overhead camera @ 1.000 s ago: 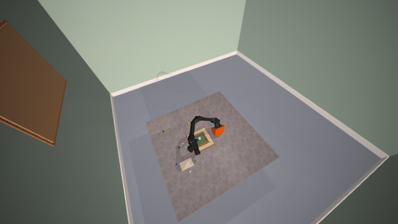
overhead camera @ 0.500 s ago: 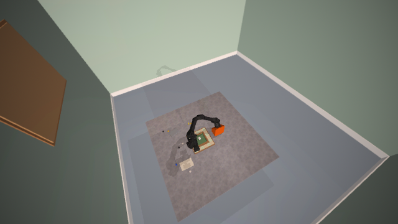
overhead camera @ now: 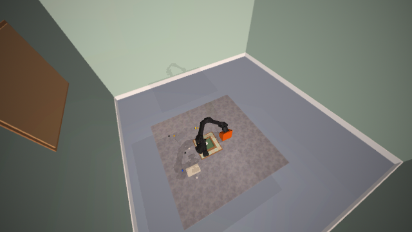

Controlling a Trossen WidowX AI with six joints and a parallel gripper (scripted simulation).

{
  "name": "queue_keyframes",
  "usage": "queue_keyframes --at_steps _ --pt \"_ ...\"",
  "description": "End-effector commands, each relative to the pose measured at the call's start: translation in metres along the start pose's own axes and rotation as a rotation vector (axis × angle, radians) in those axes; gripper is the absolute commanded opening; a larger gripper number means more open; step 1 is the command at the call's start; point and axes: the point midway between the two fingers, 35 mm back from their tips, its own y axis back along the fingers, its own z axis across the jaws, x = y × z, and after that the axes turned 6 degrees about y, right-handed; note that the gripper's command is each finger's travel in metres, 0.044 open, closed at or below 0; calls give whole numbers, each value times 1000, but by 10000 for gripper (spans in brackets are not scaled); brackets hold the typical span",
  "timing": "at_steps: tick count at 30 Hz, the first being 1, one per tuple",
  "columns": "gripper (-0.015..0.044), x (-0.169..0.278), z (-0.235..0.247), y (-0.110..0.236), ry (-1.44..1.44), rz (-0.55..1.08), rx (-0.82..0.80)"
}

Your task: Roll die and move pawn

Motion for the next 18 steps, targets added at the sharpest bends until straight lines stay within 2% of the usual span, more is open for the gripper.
queue_keyframes --at_steps 1,18 --pt "0 11 1 -7 -1 7 1" --pt "0 59 3 -35 1 8 2"
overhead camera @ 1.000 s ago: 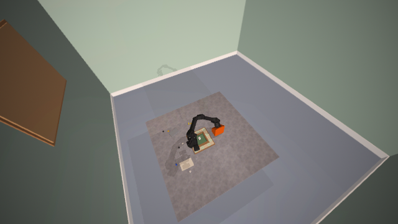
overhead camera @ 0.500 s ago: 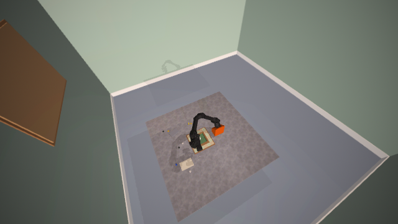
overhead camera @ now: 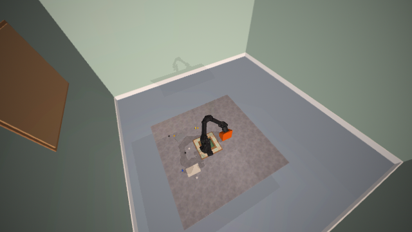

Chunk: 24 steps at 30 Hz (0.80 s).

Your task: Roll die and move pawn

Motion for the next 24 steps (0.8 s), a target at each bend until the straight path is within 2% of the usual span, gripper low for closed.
queue_keyframes --at_steps 1,17,24 --pt "0 13 -1 -8 0 8 2" --pt "0 63 -10 -34 2 10 4" --pt "0 65 -11 -44 2 10 4"
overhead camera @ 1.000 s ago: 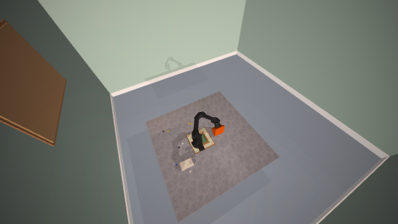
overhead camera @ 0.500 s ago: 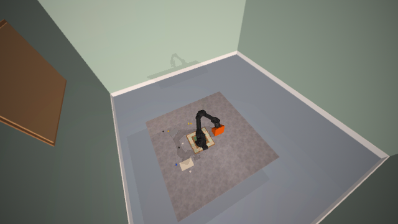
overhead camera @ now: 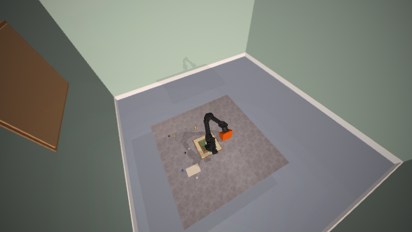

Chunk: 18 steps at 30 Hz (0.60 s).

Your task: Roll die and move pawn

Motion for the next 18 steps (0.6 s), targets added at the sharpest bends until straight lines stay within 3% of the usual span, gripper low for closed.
queue_keyframes --at_steps 1,6,18 --pt "0 3 -2 -12 4 6 6" --pt "0 3 -3 -33 4 6 7" --pt "0 3 -3 -44 4 6 8"
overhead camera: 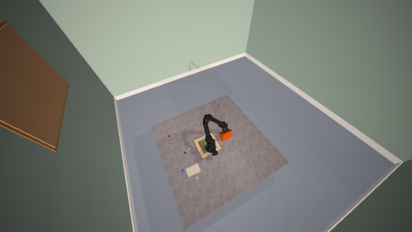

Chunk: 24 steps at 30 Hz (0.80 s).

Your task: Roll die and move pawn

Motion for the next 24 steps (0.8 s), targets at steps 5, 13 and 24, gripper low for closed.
queue_keyframes --at_steps 5,13,24 --pt "0 3 -2 -13 6 6 9" --pt "210 0 0 -8 -1 1 1" --pt "440 0 -1 44 9 7 6"
